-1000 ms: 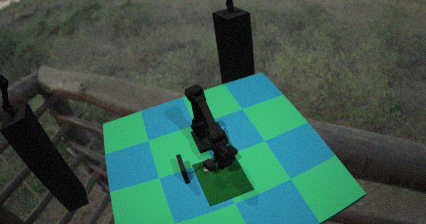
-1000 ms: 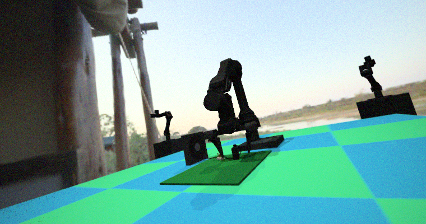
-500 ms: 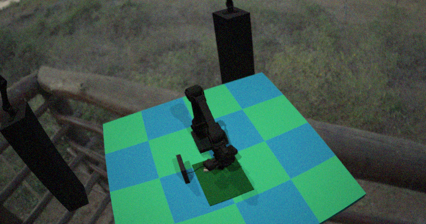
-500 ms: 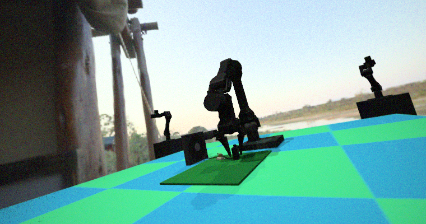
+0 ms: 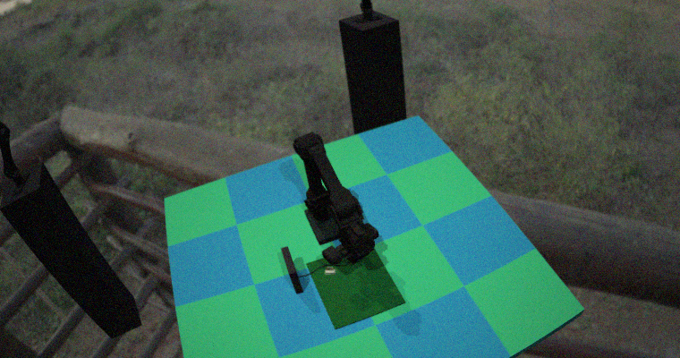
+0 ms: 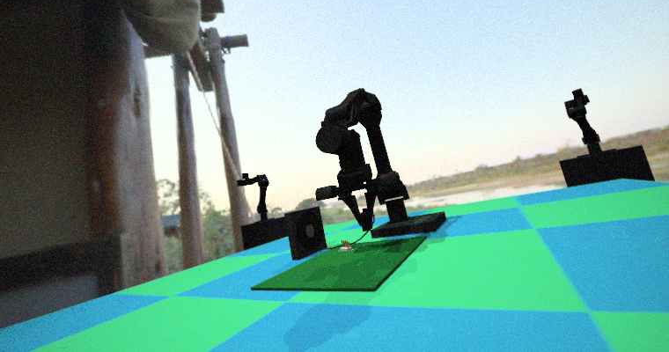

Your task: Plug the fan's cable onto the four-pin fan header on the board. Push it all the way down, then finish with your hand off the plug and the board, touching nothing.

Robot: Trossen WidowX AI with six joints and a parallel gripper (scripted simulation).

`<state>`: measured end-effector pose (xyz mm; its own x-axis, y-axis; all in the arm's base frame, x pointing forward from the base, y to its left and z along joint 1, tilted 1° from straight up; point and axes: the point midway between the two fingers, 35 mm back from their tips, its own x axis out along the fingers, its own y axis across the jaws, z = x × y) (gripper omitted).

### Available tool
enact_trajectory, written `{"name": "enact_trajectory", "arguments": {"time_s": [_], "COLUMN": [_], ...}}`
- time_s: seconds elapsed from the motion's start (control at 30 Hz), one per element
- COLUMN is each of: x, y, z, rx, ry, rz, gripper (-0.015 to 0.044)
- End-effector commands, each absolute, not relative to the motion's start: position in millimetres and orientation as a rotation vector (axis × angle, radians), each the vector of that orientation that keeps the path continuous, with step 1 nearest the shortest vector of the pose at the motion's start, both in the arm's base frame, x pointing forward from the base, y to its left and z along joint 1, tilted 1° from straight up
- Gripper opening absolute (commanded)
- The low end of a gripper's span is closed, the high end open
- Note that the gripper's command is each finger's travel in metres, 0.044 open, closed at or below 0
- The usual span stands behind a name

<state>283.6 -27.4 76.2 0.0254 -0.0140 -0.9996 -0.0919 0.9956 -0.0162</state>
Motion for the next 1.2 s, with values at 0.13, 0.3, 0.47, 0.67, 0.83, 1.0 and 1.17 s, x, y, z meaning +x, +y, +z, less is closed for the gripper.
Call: {"name": "enact_trajectory", "arguments": {"time_s": [0.13, 0.3, 0.47, 0.67, 0.83, 1.0, 1.17], "x": [280, 273, 265, 255, 245, 242, 242], "y": [-36, -52, -67, -85, -98, -102, -102], "z": [83, 83, 83, 83, 83, 81, 81], "rx": [-0.150, -0.285, -0.419, -0.580, -0.713, -0.751, -0.751], "ry": [1.544, 1.534, 1.517, 1.486, 1.451, 1.439, 1.439], "rz": [0.116, 0.246, 0.376, 0.531, 0.661, 0.698, 0.698], "gripper": [0.0000, 0.0000, 0.0000, 0.0000, 0.0000, 0.0000, 0.0000]}}
